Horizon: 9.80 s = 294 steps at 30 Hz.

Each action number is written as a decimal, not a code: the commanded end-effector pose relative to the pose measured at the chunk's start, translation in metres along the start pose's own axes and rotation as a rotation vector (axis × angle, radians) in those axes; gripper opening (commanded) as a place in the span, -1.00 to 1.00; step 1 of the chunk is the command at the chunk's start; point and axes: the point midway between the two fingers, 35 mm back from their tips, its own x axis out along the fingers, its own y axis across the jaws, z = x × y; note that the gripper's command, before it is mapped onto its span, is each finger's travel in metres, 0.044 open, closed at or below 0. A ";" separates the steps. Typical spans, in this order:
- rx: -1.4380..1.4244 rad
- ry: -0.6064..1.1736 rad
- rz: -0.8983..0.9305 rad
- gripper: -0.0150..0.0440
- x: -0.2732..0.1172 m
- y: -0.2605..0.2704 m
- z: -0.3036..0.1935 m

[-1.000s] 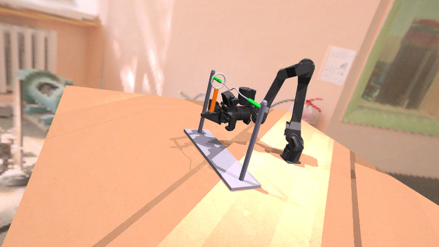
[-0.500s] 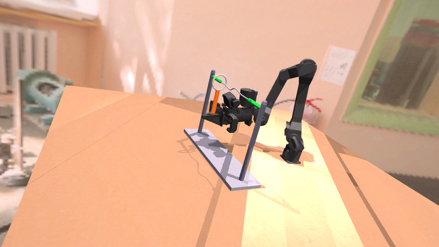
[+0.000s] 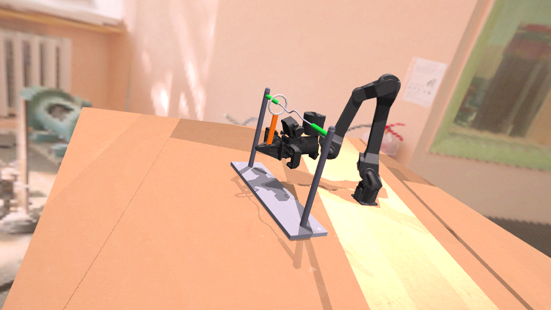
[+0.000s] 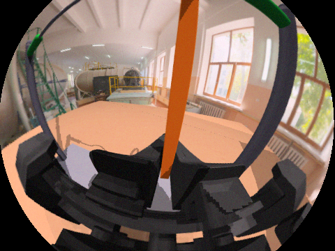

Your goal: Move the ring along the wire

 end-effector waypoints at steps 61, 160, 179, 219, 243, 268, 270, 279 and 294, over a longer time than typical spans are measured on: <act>0.069 0.196 -0.023 -1.00 -0.028 0.061 -0.001; -0.093 0.345 0.052 -1.00 -0.049 0.128 0.010; 0.019 0.337 0.025 -1.00 -0.049 0.162 0.010; 0.031 0.329 0.034 -1.00 -0.048 0.199 0.007; 0.031 0.329 0.034 -1.00 -0.047 0.200 -0.009; 0.029 0.327 0.038 -0.02 -0.047 0.201 -0.008; 0.029 0.328 0.038 0.05 -0.048 0.201 -0.008; 0.030 0.330 0.037 0.05 -0.063 0.202 -0.002; 0.031 0.332 0.034 0.05 -0.090 0.199 0.006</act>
